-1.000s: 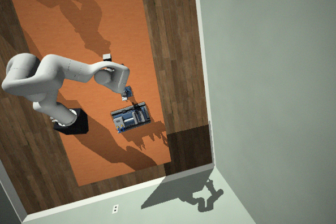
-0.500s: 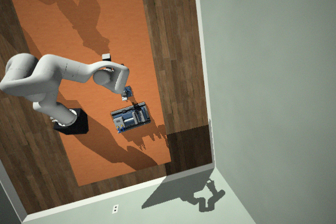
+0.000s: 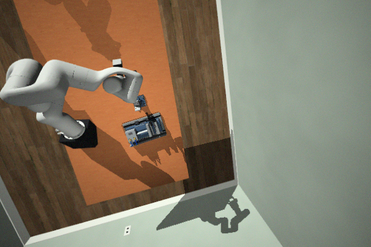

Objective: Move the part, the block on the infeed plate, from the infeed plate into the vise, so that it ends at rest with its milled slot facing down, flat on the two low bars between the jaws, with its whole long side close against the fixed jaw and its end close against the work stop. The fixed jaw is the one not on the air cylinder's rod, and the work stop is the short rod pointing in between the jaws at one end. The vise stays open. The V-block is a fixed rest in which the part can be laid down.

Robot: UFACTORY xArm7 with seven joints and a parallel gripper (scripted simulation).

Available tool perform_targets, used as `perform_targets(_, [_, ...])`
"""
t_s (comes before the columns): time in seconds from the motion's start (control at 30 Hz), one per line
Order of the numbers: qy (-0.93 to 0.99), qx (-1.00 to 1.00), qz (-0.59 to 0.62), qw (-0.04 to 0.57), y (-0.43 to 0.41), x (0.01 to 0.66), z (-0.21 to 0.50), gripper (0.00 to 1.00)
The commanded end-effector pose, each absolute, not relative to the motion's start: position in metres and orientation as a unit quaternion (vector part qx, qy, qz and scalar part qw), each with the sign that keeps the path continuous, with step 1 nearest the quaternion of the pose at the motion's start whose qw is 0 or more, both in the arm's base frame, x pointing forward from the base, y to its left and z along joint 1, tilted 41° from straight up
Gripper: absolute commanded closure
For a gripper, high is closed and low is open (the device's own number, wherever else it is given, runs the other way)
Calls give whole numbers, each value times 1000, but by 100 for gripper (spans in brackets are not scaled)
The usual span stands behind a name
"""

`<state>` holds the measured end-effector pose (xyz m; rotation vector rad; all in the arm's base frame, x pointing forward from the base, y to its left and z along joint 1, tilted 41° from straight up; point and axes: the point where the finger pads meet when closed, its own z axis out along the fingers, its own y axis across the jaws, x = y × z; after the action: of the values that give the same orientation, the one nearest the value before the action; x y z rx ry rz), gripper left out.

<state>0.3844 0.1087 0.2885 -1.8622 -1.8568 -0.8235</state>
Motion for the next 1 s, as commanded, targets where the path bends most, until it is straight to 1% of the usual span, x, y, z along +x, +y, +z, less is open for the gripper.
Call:
perform_targets(0.0, [-659,-665,-295,188,105,386,290,100])
perform_targets(0.97, [-634,-684,-310,187,108,397,293,100])
